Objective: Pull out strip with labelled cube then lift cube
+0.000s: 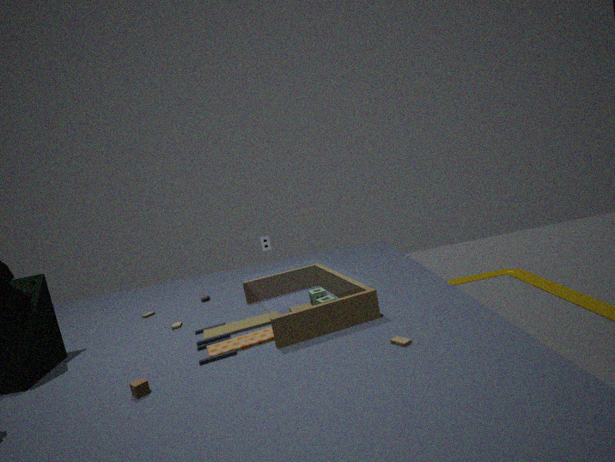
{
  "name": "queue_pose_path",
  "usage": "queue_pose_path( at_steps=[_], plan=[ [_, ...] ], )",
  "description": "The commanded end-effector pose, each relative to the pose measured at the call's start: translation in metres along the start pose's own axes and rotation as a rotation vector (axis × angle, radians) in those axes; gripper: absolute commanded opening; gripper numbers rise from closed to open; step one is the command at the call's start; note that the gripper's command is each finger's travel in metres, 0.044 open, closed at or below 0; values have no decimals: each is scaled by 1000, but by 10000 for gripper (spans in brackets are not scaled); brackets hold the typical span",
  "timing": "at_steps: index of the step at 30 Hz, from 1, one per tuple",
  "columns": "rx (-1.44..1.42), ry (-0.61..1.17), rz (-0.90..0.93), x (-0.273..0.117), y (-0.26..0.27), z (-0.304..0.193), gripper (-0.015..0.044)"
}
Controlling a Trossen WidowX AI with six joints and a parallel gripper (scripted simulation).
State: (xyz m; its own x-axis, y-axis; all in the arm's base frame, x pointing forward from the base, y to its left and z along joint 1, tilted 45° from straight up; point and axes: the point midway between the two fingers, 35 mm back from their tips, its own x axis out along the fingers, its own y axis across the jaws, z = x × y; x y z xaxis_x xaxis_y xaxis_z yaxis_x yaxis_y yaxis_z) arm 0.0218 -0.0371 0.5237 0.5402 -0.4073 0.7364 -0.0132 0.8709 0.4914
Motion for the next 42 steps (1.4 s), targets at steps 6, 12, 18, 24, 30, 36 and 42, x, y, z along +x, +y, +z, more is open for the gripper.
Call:
queue_pose_path(
  at_steps=[6, 12, 18, 24, 30, 36, 42],
  plan=[
    [-31, 164, -88, 32, -36, -66, 400],
    [-110, 335, -171, 51, -69, -139, 400],
    [-251, 582, -217, 44, -96, -243, 400],
    [-461, 835, -213, 5, -113, -341, 400],
    [-730, 1074, -142, -62, -124, -419, 400],
    [-1070, 1287, 20, -149, -136, -471, 400],
    [-1403, 1409, 230, -226, -150, -489, 400]
  ],
)
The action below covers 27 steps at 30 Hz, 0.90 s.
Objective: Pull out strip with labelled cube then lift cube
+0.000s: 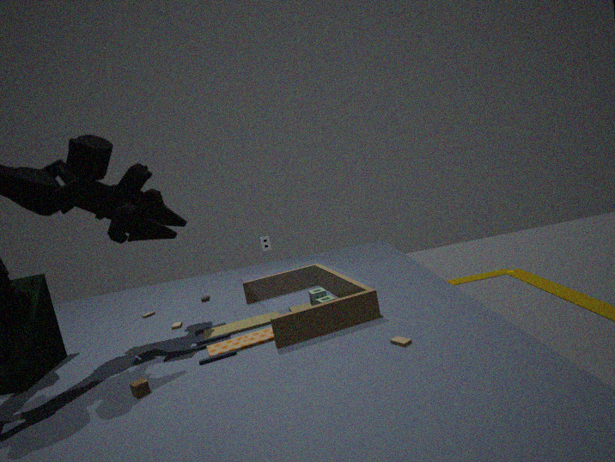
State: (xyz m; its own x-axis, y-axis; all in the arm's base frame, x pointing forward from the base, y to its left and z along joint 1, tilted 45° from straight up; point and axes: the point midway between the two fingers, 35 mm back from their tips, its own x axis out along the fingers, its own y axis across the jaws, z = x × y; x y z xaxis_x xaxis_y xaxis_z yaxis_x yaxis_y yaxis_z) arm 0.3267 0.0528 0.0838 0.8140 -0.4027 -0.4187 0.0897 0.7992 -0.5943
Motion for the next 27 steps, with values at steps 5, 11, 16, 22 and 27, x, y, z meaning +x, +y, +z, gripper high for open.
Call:
queue_pose_path(
  at_steps=[5, 11, 16, 22, 27],
  plan=[
    [-168, 37, -6, -2, 21, -25, 400],
    [-170, 44, -7, -1, 21, -25, 374],
    [-196, 226, -44, 35, 5, -22, 243],
    [-236, 486, -68, 77, -26, -26, 85],
    [-289, 704, -49, 102, -53, -35, 0]
  ],
)
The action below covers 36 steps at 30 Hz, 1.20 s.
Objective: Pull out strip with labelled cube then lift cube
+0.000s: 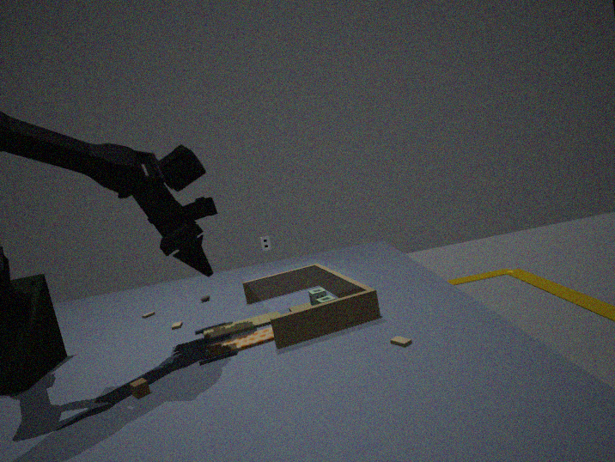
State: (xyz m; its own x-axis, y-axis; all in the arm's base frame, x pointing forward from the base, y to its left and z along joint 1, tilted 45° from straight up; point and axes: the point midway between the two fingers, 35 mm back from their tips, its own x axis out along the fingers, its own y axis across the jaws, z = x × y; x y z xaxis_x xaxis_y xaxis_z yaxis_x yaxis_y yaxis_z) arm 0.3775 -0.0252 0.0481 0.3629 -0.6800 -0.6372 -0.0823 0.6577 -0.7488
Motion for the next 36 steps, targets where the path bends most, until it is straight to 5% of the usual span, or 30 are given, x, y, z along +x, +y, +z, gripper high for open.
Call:
queue_pose_path(
  at_steps=[1, 8, 36],
  plan=[
    [-42, 164, 29, 22, -20, -1, 0],
    [-102, 395, 87, 48, -52, -13, 0],
    [-103, 400, 89, 84, -51, -25, 0]
  ],
)
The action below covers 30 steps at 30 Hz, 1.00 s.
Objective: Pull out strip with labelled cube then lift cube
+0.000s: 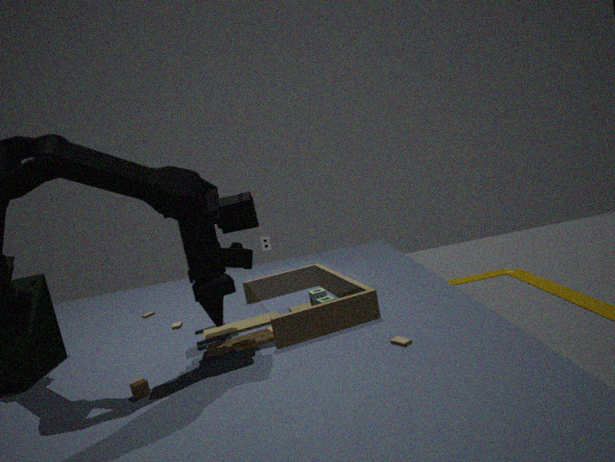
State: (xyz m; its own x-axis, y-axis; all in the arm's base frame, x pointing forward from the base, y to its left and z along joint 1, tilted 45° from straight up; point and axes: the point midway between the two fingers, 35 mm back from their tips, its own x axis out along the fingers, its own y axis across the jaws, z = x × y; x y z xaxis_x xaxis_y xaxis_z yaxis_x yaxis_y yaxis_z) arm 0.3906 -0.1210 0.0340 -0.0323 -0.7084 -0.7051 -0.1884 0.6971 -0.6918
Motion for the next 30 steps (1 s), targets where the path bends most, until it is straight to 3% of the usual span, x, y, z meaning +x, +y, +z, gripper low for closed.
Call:
queue_pose_path(
  at_steps=[1, 30],
  plan=[
    [-8, 4, 1, 8, 2, -1, 0],
    [-8, 6, -2, 39, 2, -2, 0]
  ],
)
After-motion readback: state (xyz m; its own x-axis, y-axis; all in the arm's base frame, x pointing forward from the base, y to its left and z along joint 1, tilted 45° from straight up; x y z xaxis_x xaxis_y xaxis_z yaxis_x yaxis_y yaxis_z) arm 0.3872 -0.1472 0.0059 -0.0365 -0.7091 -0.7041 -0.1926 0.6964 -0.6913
